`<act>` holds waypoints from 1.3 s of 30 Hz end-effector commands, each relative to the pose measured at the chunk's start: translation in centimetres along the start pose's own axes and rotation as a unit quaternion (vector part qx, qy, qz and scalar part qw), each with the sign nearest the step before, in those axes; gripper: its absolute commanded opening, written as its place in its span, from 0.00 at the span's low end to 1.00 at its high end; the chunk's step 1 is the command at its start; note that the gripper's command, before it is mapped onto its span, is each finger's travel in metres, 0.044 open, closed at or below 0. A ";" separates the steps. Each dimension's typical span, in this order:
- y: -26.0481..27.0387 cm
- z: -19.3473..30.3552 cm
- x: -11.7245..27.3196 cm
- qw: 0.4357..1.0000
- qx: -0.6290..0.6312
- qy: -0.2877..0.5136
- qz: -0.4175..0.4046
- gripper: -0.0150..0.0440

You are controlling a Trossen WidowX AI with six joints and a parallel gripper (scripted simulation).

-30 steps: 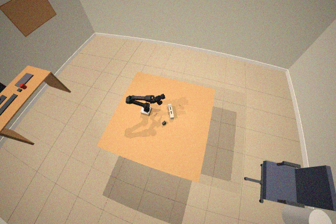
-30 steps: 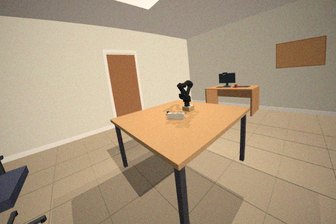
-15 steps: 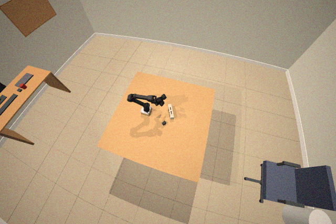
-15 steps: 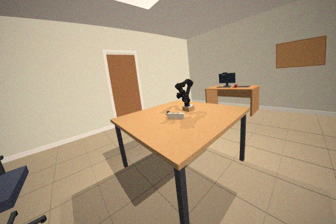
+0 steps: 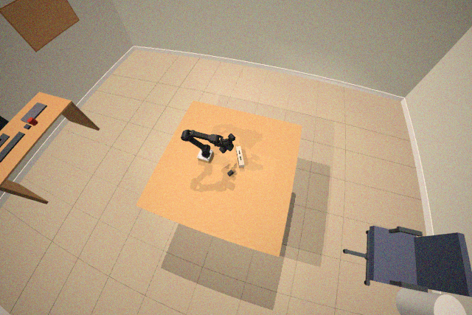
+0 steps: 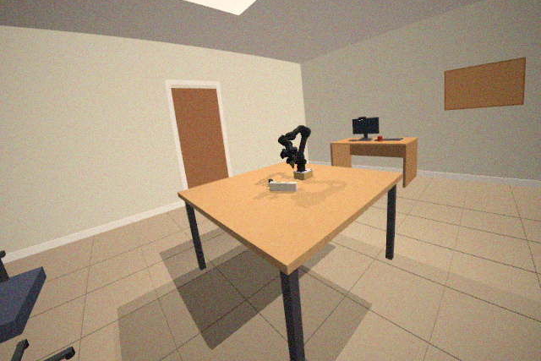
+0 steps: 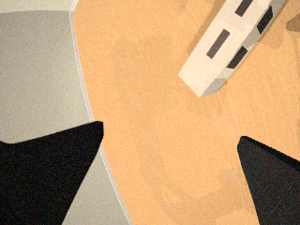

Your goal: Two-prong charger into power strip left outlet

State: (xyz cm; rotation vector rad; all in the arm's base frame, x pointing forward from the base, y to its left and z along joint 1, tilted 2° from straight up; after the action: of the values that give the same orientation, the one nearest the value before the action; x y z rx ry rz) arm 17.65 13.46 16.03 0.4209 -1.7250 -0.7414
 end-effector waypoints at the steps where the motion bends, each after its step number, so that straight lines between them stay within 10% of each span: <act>1: -0.4 -1.1 0.0 0.999 0.042 -0.008 0.022 1.00; 39: -6.6 -8.2 0.2 0.910 0.362 0.045 0.197 1.00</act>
State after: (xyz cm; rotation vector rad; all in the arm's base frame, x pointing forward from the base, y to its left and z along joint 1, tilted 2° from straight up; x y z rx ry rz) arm 24.18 7.05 13.10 0.5484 -1.8942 0.1492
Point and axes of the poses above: the point midway between the two fingers, 35 mm back from their tips, its own x axis back along the fingers, its own y axis across the jaws, z = x × y, the point moved 2 cm from there along x, back along the fingers, and after that the axes turned 9 degrees about x, right-handed, at the moved point
